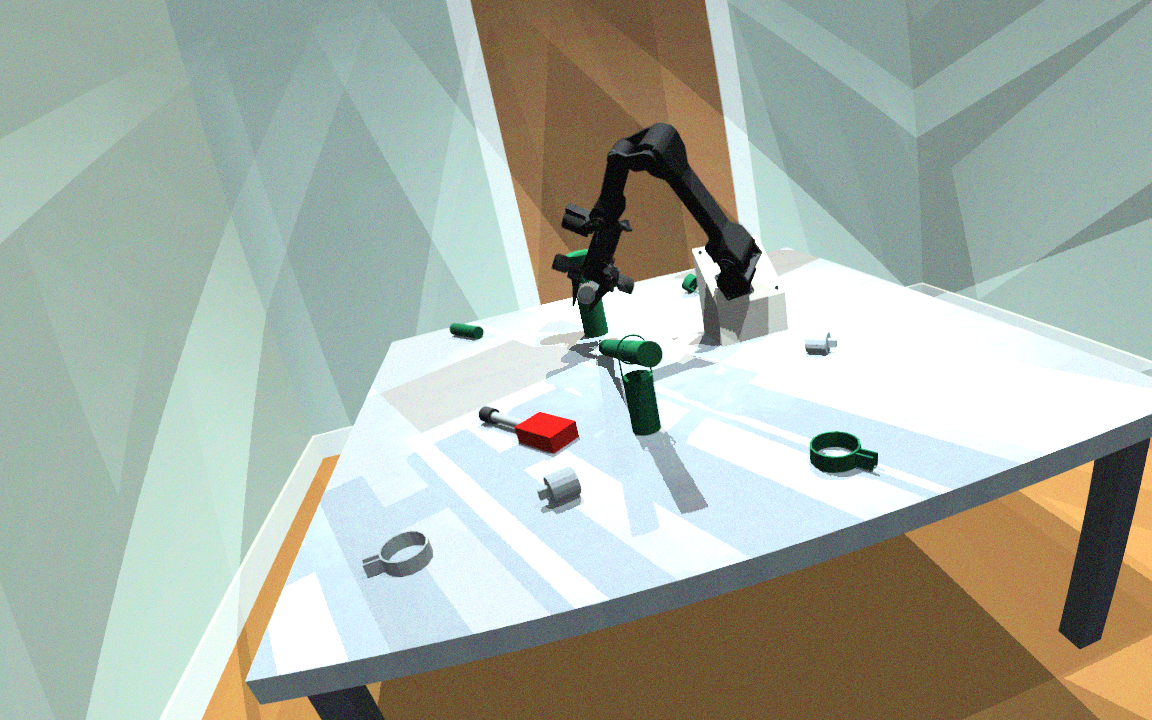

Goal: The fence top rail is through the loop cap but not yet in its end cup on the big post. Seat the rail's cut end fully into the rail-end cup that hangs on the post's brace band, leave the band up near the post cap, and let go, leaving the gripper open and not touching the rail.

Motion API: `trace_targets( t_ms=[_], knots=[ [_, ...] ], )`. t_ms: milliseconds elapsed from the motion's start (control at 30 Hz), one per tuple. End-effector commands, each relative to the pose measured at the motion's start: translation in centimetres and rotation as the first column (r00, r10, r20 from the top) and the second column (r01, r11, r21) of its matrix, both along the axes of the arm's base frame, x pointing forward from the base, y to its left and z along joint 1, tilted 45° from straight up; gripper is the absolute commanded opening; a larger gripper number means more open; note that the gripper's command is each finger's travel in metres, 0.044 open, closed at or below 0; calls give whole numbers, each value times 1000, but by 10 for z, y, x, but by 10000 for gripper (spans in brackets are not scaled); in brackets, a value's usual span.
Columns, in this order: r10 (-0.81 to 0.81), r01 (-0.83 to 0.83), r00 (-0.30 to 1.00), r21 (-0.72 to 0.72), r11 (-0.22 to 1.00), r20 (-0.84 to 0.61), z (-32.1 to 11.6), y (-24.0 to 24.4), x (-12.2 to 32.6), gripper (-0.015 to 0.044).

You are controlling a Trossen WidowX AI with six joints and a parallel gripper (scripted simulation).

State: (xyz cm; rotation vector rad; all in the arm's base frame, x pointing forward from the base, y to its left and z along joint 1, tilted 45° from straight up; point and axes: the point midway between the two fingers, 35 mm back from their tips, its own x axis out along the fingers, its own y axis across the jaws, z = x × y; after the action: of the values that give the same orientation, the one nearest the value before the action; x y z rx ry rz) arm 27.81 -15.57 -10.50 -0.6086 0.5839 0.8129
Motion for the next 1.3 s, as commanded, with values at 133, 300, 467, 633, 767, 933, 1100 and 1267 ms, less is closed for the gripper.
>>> trace_targets(
  t_ms=[133, 300, 467, 633, 767, 933, 1100, 1267],
  knots=[
    [52, -52, 997, -10, 999, 48, 0, 1, -8, 0],
    [65, -64, 996, -13, 998, 59, 0, 1, -9, 0],
    [104, -102, 990, -20, 995, 95, 0, 1, -14, 0],
    [113, -112, 988, -22, 993, 104, 0, 2, -16, 0],
    [122, -120, 986, -24, 992, 112, 0, 2, -17, 0],
    [107, -106, 989, -21, 994, 99, 0, 2, -15, 0],
    [97, -95, 991, -19, 995, 89, 0, 1, -13, 0],
    [105, -104, 989, -19, 994, 100, 1, 2, -13, 0]
  ],
)
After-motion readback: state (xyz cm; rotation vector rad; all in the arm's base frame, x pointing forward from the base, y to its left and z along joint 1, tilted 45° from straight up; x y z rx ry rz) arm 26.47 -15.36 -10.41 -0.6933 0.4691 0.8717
